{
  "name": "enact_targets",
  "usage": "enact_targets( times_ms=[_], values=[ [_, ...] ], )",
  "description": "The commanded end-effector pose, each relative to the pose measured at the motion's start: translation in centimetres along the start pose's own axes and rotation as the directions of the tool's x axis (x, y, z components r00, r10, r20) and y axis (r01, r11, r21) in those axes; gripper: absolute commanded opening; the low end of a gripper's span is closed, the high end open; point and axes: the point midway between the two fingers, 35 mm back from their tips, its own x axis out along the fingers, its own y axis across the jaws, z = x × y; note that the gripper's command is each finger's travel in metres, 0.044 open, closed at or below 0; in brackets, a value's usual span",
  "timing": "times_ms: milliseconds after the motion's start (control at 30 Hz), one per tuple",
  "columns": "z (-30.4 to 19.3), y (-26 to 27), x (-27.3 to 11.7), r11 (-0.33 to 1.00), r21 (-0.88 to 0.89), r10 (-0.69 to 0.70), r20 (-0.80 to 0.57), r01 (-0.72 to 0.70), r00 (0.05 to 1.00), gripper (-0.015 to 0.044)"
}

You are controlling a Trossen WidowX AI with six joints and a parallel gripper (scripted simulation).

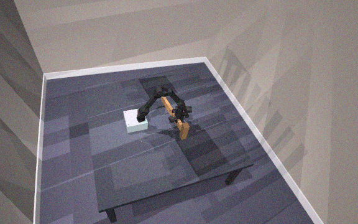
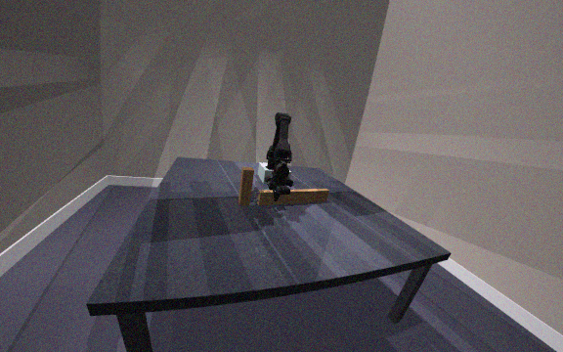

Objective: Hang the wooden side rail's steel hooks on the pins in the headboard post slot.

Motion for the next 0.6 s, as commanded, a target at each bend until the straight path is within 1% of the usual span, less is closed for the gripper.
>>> enact_targets(
  times_ms=[0,200,567],
  values=[
    [0.04,0.01,0.03,1.0,-0.002,-0.001,0.002,0.001,1.0,0.0],
    [0.05,-0.01,0.0,1.0,0.013,-0.001,0.002,0.001,1.0,0.0],
    [0.08,-0.05,0.0,0.995,0.102,-0.001,0.002,0.0,1.0,0.0]
  ],
)
